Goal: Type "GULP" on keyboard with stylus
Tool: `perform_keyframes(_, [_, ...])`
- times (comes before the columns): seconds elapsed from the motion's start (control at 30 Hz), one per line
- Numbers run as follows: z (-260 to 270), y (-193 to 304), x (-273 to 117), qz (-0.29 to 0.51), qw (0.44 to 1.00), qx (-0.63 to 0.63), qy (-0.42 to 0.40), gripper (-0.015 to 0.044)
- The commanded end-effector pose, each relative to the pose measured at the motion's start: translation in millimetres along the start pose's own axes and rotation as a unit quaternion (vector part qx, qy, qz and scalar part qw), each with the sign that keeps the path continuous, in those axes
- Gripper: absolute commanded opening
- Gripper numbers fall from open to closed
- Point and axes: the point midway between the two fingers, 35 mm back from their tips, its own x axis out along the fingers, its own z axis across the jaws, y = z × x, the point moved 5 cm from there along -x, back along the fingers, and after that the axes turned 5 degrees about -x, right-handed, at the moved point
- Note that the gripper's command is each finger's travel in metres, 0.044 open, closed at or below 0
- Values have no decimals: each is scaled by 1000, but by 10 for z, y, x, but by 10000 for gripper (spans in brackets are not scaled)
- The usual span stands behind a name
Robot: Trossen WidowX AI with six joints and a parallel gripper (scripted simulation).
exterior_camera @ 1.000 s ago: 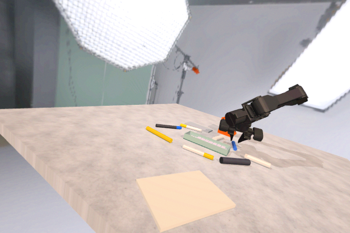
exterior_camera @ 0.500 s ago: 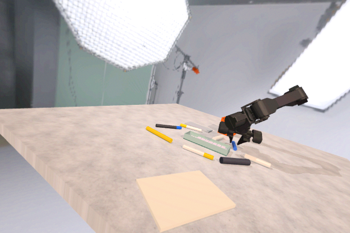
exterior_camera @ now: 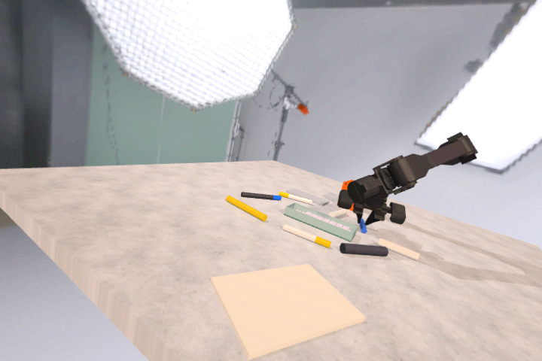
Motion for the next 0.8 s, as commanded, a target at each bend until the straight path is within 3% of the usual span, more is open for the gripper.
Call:
perform_keyframes(0.0, [2, 2, -2, 1, 1000, -1, 0, 0])
perform_keyframes(0.27, [2, -10, -28, 1, 1000, -1, -1, 0])
perform_keyframes(0.57, [-15, -227, -402, 0, 1000, 1, -1, 0])
perform_keyframes(0.77, [-18, -248, -434, -1, 1000, 1, -1, 0])
